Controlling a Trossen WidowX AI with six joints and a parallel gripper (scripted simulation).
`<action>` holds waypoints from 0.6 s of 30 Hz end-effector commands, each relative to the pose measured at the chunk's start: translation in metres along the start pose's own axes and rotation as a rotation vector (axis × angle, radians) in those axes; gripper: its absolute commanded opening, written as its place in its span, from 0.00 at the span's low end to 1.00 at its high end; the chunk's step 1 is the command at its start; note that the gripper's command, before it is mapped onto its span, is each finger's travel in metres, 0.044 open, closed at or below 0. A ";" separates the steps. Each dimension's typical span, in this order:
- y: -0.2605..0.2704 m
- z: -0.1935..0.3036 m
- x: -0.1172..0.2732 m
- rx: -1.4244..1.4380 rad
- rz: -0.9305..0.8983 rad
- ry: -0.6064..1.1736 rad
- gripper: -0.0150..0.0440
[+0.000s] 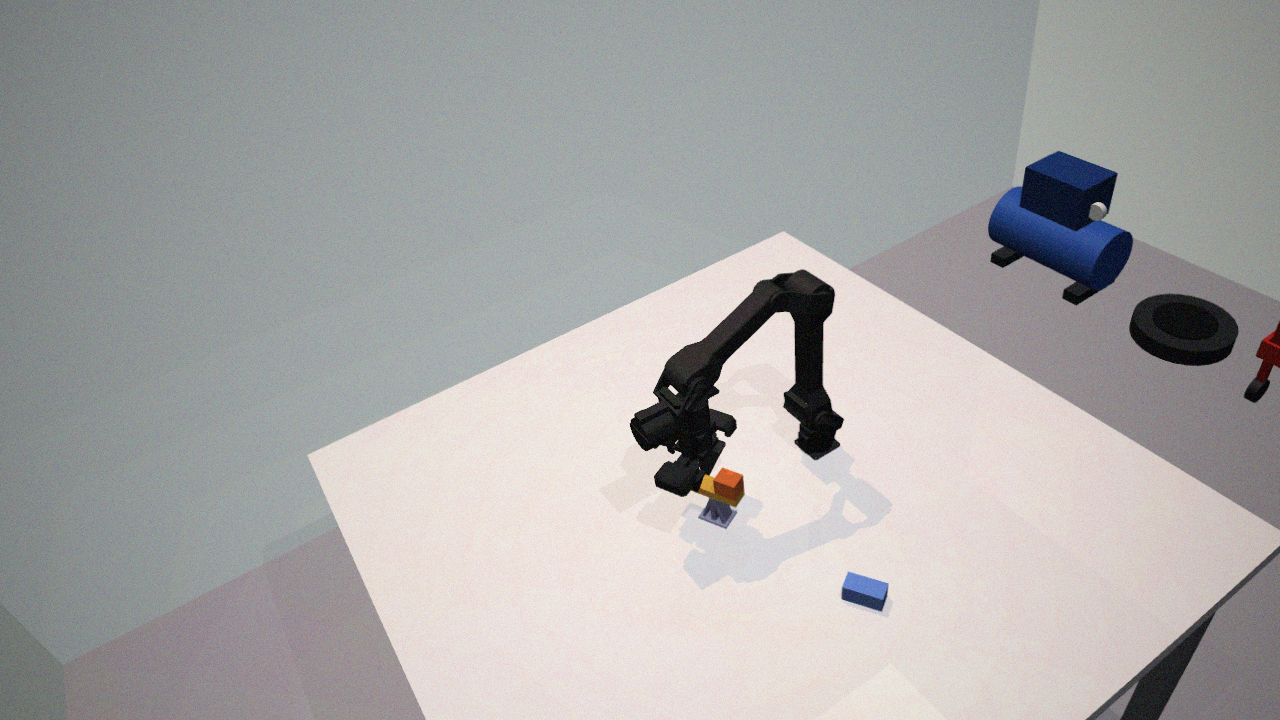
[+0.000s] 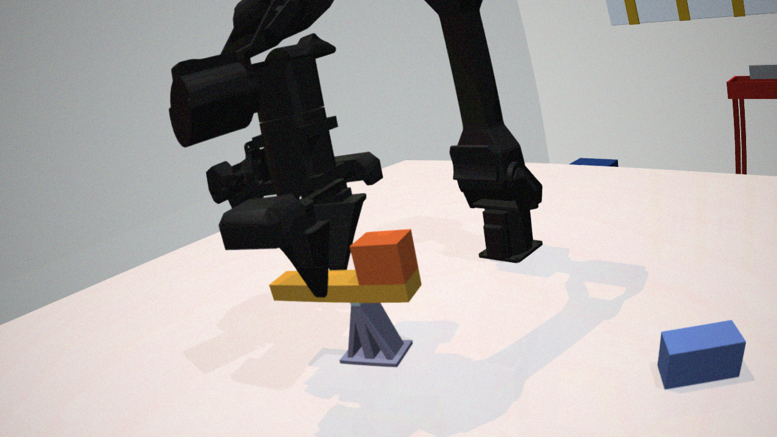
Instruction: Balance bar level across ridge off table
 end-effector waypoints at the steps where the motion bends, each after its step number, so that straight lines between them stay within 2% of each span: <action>1: 0.000 0.000 0.000 0.000 0.000 0.000 0.25; 12: 0.000 0.000 0.000 0.000 0.000 0.000 0.25; 18: 0.000 0.000 0.000 0.000 0.000 0.000 0.52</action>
Point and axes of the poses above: the point midway between the two fingers, 35 mm back from their tips, its own x axis back along the fingers, its own y axis across the jaws, z = x × y, the point moved 3 cm from there along x, back along the fingers, and after that the axes turned 8 degrees about -x, right-handed, at the moved point
